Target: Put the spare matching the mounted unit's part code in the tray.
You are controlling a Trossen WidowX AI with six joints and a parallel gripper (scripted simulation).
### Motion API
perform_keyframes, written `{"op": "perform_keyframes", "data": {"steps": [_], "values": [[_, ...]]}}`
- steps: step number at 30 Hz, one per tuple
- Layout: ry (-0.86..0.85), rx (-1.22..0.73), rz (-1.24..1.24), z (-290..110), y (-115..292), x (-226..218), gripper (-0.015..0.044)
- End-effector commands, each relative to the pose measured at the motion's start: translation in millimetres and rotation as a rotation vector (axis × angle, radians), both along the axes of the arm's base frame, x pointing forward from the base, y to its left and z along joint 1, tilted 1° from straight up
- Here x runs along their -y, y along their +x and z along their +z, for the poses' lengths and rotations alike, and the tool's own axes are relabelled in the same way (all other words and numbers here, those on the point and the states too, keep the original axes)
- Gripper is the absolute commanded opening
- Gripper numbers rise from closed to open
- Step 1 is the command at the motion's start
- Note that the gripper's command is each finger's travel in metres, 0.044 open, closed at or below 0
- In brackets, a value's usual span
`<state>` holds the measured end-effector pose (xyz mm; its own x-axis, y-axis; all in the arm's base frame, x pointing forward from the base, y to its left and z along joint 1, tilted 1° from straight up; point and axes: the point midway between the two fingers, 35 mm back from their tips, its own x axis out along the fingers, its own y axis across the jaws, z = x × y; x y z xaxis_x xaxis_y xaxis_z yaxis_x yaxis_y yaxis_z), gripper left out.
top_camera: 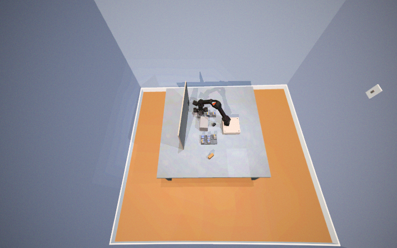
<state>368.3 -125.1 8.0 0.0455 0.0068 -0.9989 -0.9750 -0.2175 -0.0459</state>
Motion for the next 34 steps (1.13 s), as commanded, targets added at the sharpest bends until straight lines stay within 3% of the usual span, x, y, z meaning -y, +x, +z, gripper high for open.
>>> {"op": "perform_keyframes", "data": {"steps": [1,3,9,34], "values": [[0.0,0.0,0.0,0.1,0.0,0.0,0.042],[0.001,0.0,0.0,11.4,1.1,0.6,0.044],[0.004,-0.002,-0.002,104.0,-5.0,0.5,0.044],[-0.006,0.018,-0.007,111.4,-3.8,1.4,0.044]]}}
